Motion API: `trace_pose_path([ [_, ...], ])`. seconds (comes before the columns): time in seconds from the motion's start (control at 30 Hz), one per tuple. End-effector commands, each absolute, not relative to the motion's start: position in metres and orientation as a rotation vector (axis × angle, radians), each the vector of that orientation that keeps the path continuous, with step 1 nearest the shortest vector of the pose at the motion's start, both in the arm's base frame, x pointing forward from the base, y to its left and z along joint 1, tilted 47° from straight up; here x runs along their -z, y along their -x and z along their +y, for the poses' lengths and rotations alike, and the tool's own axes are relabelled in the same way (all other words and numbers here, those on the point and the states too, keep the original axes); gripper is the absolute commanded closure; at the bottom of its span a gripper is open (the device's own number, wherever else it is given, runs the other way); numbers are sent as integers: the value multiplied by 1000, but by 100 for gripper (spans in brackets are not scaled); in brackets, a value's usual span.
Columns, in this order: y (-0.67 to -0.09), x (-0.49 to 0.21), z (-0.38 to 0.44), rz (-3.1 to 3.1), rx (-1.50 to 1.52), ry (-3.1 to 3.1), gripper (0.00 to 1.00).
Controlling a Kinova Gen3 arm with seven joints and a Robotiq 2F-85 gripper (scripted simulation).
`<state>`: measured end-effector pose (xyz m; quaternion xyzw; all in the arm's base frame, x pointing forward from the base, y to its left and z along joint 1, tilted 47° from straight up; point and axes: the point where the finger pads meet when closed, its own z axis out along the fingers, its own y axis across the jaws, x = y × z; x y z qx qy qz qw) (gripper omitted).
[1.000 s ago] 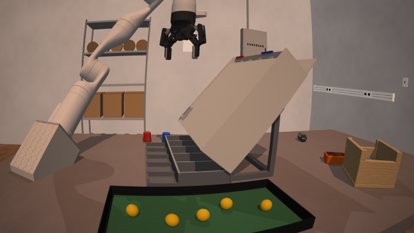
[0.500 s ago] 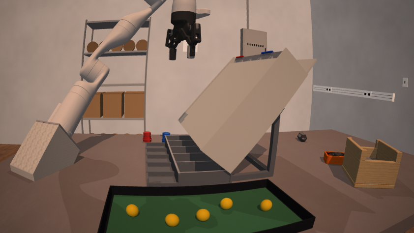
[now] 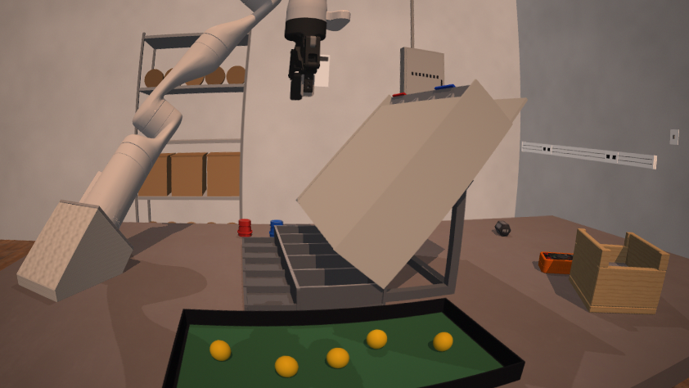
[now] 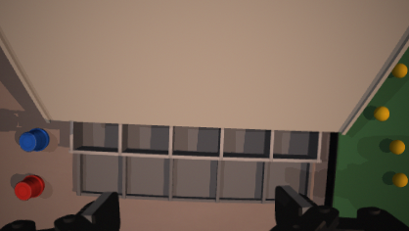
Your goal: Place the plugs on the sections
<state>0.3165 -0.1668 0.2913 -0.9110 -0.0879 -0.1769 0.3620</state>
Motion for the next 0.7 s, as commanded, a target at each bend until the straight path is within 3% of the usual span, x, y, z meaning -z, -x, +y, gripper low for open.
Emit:
trace_pose_path([
  [0.0,-316,-291,-168,-140,418,2348,0],
  [0.43,-316,-291,-168,-140,418,2348,0],
  [0.47,-316,-291,-168,-140,419,2348,50],
  [0.67,-316,-291,-168,-140,419,2348,50],
])
